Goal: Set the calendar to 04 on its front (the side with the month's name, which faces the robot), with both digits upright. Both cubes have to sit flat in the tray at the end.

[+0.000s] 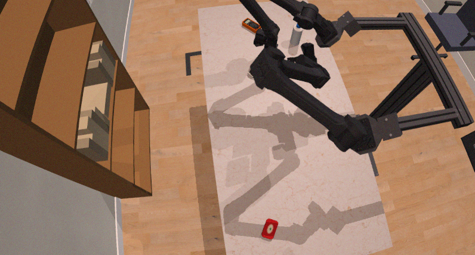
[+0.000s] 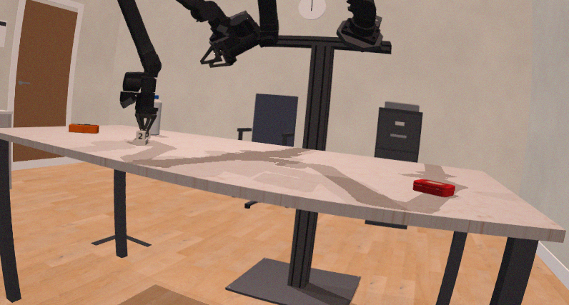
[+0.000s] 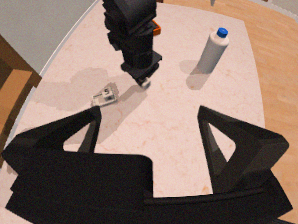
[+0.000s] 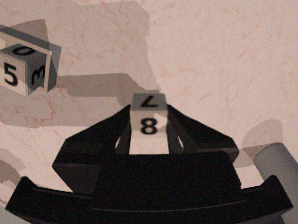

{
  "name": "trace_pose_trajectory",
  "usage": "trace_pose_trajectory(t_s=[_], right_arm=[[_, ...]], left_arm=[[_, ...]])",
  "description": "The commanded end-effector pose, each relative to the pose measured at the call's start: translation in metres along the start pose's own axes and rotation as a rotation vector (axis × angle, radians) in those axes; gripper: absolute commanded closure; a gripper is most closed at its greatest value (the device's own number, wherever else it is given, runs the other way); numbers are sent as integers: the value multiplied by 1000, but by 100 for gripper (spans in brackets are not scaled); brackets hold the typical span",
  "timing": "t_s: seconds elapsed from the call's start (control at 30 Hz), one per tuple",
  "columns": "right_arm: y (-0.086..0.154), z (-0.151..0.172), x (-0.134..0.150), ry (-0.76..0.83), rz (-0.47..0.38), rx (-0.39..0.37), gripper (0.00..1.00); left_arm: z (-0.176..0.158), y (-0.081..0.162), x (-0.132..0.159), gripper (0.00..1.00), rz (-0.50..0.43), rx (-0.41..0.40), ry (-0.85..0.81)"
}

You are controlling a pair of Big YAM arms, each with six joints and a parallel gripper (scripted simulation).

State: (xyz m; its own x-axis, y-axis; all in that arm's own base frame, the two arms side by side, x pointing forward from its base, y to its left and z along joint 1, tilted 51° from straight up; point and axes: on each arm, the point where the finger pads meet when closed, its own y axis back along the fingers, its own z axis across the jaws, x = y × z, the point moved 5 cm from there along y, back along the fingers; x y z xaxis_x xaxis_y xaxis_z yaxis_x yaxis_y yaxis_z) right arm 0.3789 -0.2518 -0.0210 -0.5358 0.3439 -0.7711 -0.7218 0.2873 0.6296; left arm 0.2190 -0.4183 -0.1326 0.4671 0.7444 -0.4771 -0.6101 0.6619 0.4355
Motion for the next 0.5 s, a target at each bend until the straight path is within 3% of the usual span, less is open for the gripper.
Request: trace_pose_trajectory(t_s=[0.0, 0.1, 0.23, 0.33, 0.47], right_arm=[[28, -4, 6, 0, 13, 10, 74], [49, -3, 7, 0, 13, 9, 74], [55, 0, 6, 7, 13, 3, 74], [65, -3, 7, 7, 16, 12, 74], [72, 35, -13, -56, 9, -21, 74]], left_arm=[[4, -1, -7, 0, -14, -12, 8], [4, -1, -7, 0, -14, -12, 8], [4, -1, -7, 0, -14, -12, 8], [28, 2, -5, 0, -16, -60, 52], [69, 23, -1, 0, -17, -140, 103]])
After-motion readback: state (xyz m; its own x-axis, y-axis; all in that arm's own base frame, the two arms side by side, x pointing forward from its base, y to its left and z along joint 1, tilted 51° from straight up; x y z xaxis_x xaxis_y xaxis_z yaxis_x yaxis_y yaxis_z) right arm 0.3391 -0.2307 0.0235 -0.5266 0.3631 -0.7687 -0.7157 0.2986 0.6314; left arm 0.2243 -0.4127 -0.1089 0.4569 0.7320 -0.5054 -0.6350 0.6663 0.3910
